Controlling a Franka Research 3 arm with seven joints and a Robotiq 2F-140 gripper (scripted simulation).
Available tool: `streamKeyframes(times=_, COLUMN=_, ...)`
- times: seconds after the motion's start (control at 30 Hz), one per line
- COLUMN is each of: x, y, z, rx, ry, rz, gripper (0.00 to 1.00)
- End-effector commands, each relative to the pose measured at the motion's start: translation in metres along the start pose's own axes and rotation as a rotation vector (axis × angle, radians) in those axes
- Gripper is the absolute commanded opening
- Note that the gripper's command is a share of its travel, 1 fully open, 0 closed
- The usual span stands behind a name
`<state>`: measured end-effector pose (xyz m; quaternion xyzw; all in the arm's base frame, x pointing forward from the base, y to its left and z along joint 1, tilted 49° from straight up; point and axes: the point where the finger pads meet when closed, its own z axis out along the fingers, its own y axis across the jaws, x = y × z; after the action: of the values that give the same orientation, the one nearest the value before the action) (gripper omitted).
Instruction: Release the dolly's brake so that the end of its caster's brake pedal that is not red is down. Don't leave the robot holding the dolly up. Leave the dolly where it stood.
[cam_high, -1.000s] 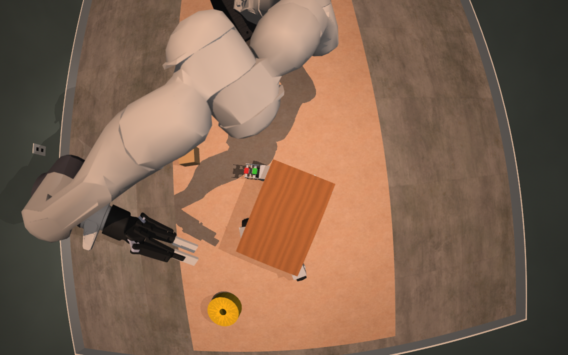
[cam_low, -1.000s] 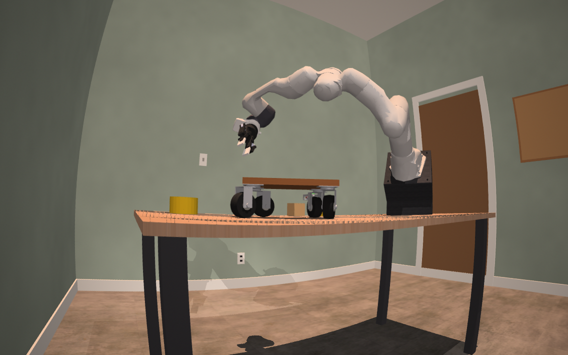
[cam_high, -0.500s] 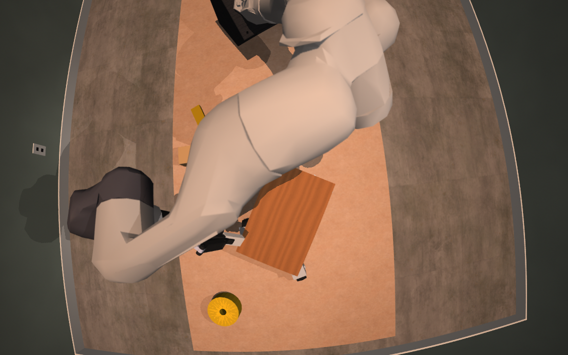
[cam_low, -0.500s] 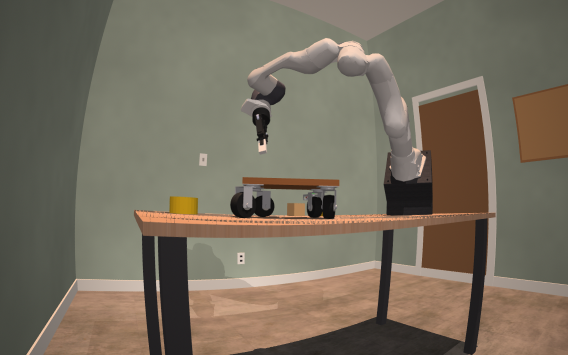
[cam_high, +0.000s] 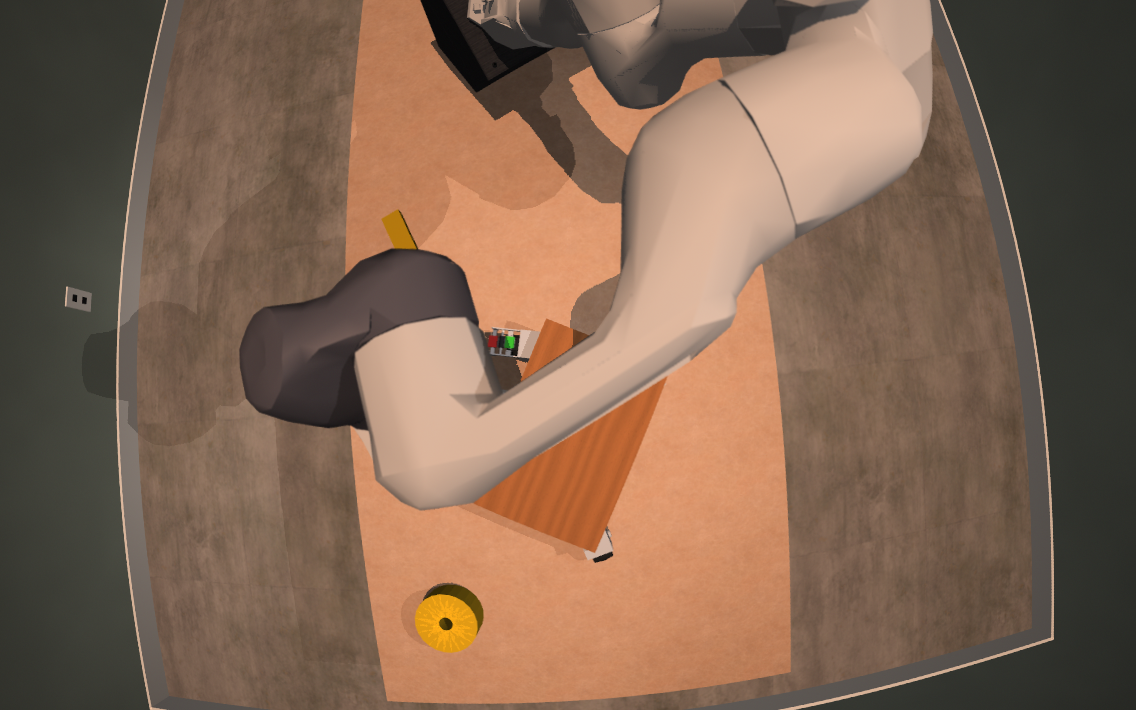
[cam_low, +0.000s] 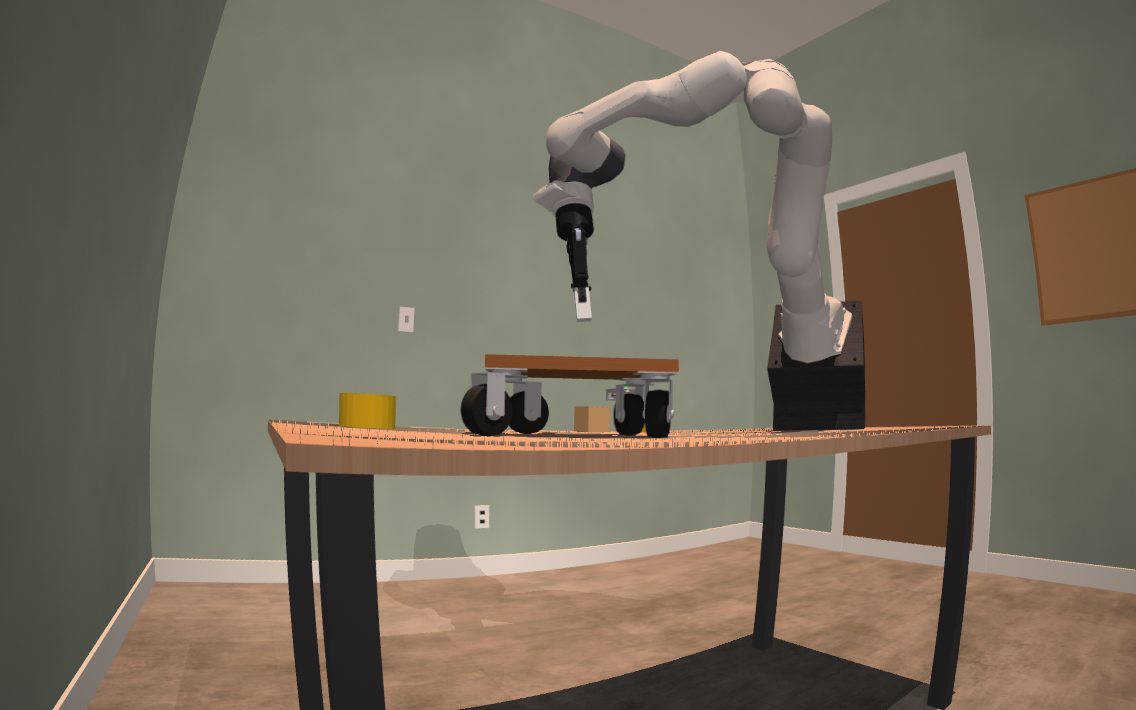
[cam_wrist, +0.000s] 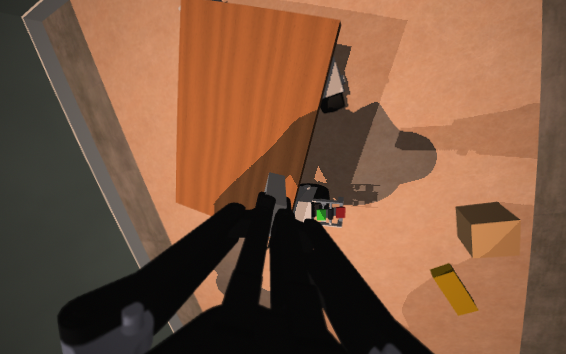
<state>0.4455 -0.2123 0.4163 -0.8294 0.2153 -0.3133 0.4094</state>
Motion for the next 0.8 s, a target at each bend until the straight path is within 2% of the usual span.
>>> streamKeyframes(times=0.0, x=-0.012, y=0.019, z=-0.001, rx=-0.104, ry=0.054, rz=-0.143, gripper=0.0)
streamKeyframes(times=0.07, x=-0.036, y=0.028, z=0.0, rx=-0.172, ry=0.051, rz=-0.196, gripper=0.0)
streamKeyframes(times=0.1, x=-0.036, y=0.028, z=0.0, rx=-0.172, ry=0.051, rz=-0.196, gripper=0.0)
streamKeyframes(times=0.17, x=-0.055, y=0.036, z=0.0, rx=-0.226, ry=0.048, rz=-0.239, gripper=0.0)
streamKeyframes(times=0.23, x=-0.055, y=0.036, z=0.0, rx=-0.226, ry=0.048, rz=-0.239, gripper=0.0)
streamKeyframes(times=0.37, x=-0.077, y=0.047, z=0.0, rx=-0.288, ry=0.044, rz=-0.291, gripper=0.0)
streamKeyframes(times=0.47, x=-0.082, y=0.05, z=-0.001, rx=-0.303, ry=0.043, rz=-0.303, gripper=0.0)
streamKeyframes(times=0.77, x=-0.082, y=0.05, z=-0.001, rx=-0.304, ry=0.042, rz=-0.304, gripper=0.0)
